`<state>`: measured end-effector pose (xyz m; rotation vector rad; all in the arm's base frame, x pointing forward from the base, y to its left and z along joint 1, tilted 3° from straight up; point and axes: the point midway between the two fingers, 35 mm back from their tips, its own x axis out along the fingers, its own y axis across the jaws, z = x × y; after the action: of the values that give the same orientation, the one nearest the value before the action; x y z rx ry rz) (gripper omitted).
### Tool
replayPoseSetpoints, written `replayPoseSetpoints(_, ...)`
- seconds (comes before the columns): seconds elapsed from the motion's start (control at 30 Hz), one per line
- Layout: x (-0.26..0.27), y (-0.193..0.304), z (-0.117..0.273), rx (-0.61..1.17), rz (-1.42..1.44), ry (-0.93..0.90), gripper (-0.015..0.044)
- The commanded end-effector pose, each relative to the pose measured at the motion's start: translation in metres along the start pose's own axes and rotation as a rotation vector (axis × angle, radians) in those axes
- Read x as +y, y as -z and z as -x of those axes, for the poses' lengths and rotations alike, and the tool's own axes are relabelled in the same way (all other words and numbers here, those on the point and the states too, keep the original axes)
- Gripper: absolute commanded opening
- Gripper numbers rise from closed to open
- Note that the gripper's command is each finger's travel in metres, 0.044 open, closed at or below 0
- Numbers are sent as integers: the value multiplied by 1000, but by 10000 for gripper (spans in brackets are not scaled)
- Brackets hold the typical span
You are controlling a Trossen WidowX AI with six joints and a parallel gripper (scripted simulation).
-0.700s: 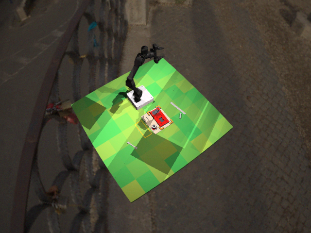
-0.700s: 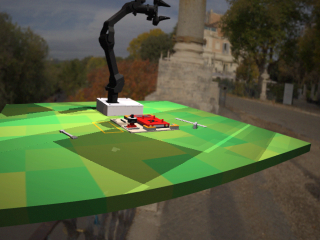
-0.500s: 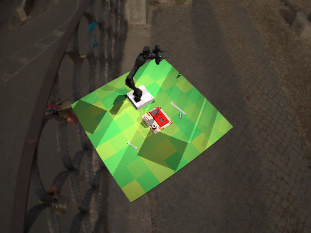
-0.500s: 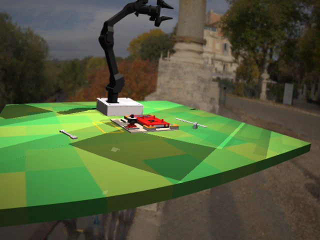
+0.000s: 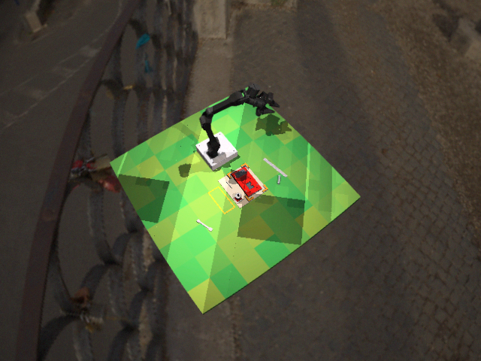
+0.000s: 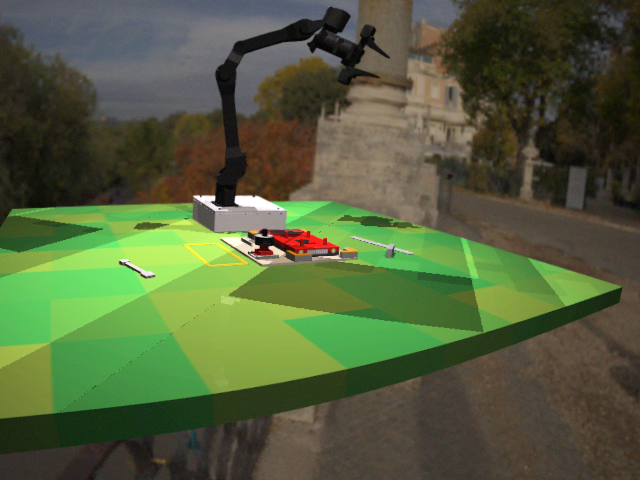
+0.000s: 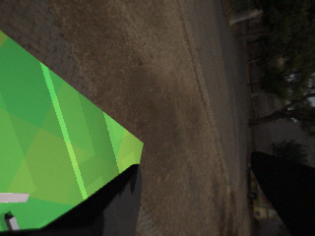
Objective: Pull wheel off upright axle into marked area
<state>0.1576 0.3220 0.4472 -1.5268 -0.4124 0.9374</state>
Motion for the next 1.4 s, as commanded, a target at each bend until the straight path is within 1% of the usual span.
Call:
replayPoseSetpoints(0.0, 23, 36, -33, 106, -120, -91, 300)
replayPoseSetpoints(0.23, 69, 130, -75, 352, -433, -216, 300)
replayPoseSetpoints(0.43, 127, 215, -87, 585, -754, -328, 300)
replayPoseSetpoints(0.63, 192, 295, -72, 838, -1120, -405, 300)
replayPoseSetpoints(0.83, 261, 359, -36, 1103, -1521, -436, 300)
replayPoseSetpoints(1.0, 318, 395, 7, 1329, -1877, -425, 300)
replayPoseSetpoints(1.07, 331, 402, 19, 1385, -1967, -417, 300)
replayPoseSetpoints(1.37, 335, 403, 26, 1392, -1978, -416, 300)
